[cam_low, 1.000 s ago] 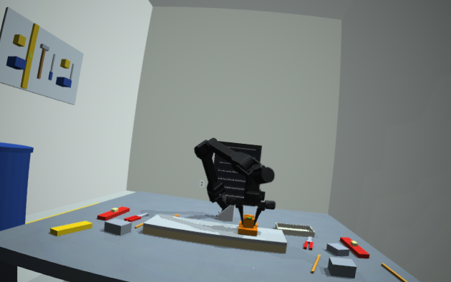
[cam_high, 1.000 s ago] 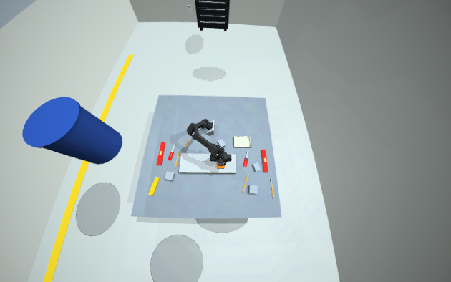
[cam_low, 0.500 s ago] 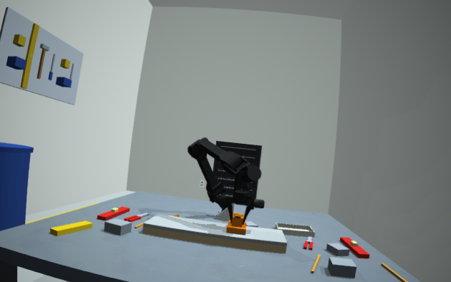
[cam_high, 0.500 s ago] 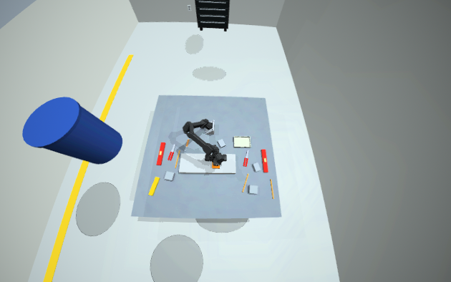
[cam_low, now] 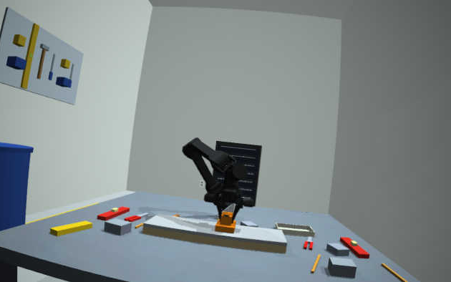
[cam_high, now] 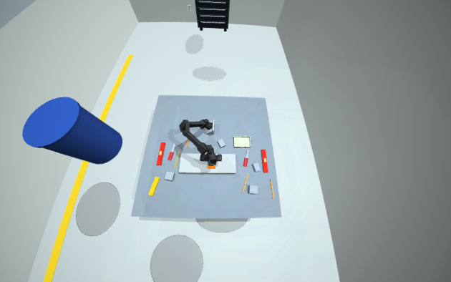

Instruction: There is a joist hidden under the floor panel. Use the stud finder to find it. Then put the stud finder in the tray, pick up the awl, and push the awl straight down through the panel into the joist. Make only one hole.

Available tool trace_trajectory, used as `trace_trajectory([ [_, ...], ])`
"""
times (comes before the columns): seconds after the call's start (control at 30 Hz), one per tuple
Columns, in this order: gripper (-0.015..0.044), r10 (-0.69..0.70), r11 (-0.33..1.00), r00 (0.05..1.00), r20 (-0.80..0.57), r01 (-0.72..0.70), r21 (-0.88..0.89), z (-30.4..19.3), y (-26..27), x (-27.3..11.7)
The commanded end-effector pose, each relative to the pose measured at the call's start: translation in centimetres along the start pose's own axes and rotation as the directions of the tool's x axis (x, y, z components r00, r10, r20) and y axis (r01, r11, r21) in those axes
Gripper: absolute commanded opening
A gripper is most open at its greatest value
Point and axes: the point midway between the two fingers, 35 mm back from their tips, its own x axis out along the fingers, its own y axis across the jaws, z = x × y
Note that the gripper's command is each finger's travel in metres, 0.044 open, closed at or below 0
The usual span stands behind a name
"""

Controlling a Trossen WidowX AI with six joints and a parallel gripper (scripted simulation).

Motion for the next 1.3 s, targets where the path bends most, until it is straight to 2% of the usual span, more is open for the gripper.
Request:
trace_trajectory([
  [0.0, 0.0, -0.007, 1.0, 1.0, -0.001, 0.007, 0.001, -0.1, -1.5, 0.1],
  [1.27, 0.0, -0.011, 1.0, 1.0, -0.001, 0.011, -0.001, -0.1, -12.2, 0.0],
])
